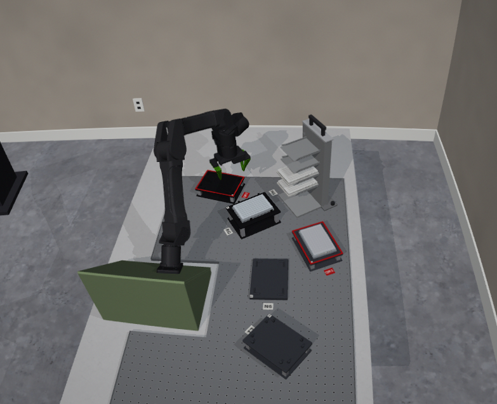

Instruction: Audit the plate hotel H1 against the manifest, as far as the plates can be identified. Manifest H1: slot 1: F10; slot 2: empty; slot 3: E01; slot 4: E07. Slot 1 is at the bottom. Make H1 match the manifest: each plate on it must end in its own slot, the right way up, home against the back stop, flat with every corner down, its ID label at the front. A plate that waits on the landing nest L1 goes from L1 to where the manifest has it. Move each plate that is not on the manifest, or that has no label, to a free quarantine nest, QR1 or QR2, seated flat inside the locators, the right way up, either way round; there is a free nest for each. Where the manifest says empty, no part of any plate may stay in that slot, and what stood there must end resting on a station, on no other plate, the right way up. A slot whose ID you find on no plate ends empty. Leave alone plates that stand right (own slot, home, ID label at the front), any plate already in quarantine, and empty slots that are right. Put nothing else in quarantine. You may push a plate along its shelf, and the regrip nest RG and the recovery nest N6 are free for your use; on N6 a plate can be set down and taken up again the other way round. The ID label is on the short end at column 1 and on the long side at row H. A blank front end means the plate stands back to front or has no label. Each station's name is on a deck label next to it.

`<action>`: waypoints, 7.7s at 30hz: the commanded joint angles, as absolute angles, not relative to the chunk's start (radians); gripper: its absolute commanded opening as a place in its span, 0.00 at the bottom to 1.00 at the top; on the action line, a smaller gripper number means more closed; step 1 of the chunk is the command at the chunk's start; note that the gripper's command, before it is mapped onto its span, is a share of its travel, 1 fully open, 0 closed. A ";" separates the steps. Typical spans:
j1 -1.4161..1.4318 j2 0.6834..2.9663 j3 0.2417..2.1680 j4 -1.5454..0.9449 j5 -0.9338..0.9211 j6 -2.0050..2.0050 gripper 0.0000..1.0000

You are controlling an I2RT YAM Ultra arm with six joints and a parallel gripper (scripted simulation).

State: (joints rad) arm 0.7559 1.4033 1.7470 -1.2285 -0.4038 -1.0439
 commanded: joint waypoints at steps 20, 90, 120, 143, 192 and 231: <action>0.699 1.394 1.860 -1.356 -0.440 -1.091 1.00; 0.582 1.448 2.112 -1.570 -0.496 -1.188 1.00; 0.582 1.448 2.112 -1.570 -0.496 -1.188 1.00; 0.574 1.445 2.101 -1.571 -0.499 -1.188 1.00; 0.574 1.445 2.101 -1.571 -0.499 -1.188 1.00; 0.066 1.394 1.461 -1.352 -0.741 -0.198 1.00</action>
State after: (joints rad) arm 0.0715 1.4078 1.4586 -1.3769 -0.7406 -0.2260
